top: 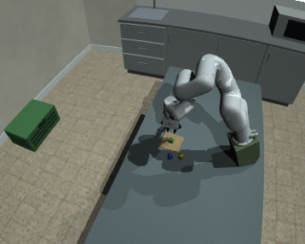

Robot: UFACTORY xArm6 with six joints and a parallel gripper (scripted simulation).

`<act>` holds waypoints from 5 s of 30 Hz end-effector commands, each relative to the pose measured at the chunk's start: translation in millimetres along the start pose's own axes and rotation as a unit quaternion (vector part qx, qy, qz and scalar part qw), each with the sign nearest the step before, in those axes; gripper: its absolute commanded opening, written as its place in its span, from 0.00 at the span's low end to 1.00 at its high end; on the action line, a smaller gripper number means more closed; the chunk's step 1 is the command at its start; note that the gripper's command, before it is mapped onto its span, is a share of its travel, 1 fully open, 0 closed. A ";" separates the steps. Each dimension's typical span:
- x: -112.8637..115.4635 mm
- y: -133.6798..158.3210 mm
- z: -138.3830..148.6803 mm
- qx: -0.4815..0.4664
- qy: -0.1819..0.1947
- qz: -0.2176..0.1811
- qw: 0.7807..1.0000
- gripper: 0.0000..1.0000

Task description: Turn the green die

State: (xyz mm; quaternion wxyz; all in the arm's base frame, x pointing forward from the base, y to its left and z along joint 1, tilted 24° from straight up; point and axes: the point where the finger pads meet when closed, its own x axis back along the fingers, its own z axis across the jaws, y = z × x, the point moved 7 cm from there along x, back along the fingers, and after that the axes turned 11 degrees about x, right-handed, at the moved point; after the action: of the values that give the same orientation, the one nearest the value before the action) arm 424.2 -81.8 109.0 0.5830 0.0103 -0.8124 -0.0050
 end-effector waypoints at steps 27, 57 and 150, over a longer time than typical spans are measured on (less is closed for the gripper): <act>-1.4 23.1 2.4 -0.001 -0.004 0.068 0.998 0.42; -3.9 35.1 9.0 0.000 -0.002 0.079 0.997 0.42; -67.1 80.2 -3.8 -0.006 0.041 0.323 0.945 0.42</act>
State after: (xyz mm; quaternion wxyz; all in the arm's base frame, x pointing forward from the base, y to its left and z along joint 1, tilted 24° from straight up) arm 446.6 -0.5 49.7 0.5868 -0.2558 -0.7470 0.1797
